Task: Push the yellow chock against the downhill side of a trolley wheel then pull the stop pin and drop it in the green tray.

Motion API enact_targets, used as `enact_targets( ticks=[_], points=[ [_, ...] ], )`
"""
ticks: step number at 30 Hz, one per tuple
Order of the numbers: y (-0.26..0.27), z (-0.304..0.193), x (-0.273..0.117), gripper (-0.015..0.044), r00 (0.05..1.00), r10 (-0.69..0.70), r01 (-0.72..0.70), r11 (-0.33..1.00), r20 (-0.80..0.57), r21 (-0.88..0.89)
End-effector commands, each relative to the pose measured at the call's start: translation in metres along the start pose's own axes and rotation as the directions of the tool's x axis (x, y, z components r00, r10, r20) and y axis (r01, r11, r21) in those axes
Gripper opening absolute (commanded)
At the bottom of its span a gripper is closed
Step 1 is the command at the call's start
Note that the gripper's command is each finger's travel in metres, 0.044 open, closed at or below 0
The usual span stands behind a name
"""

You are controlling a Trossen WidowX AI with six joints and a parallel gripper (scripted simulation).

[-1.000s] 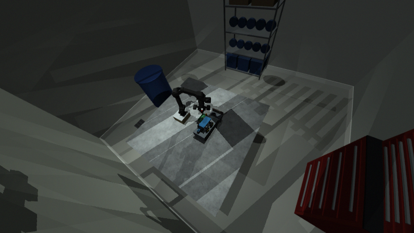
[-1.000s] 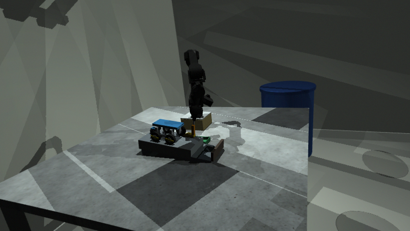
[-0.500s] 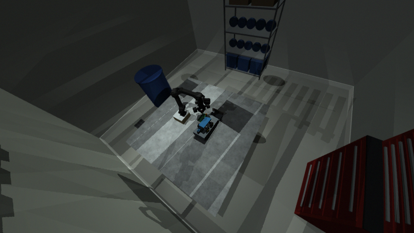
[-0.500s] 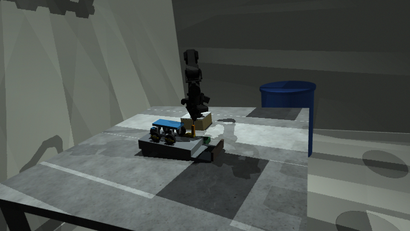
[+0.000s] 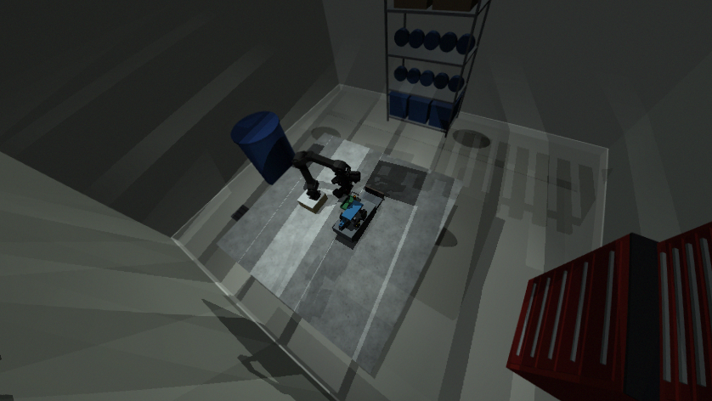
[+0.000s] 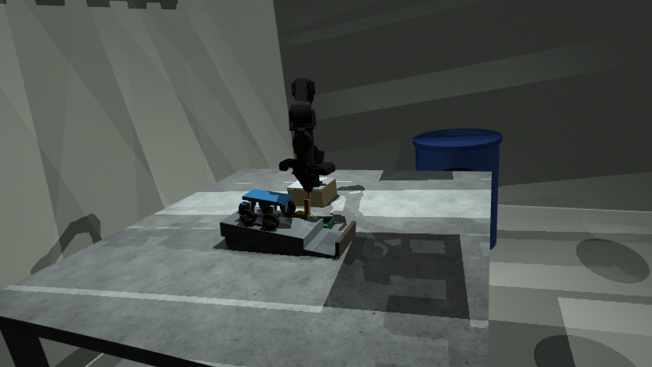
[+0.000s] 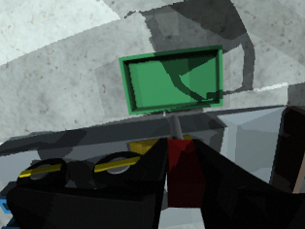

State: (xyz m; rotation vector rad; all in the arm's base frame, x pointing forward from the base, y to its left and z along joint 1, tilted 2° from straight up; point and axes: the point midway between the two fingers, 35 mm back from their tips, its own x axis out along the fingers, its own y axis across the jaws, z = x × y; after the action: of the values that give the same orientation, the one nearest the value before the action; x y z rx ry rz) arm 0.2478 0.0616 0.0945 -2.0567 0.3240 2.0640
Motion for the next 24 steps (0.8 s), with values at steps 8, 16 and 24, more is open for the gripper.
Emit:
enact_targets(
  ticks=[8,16,24],
  points=[
    [0.001,-0.001,-0.002,0.0000,0.999,-0.033,0.033,0.988,0.000,-0.149],
    [0.002,0.014,0.015,0.0000,0.999,-0.034,0.034,0.987,0.004,-0.160],
    [0.002,0.017,0.022,0.0000,0.998,-0.063,0.064,0.985,0.012,-0.161]
  ],
)
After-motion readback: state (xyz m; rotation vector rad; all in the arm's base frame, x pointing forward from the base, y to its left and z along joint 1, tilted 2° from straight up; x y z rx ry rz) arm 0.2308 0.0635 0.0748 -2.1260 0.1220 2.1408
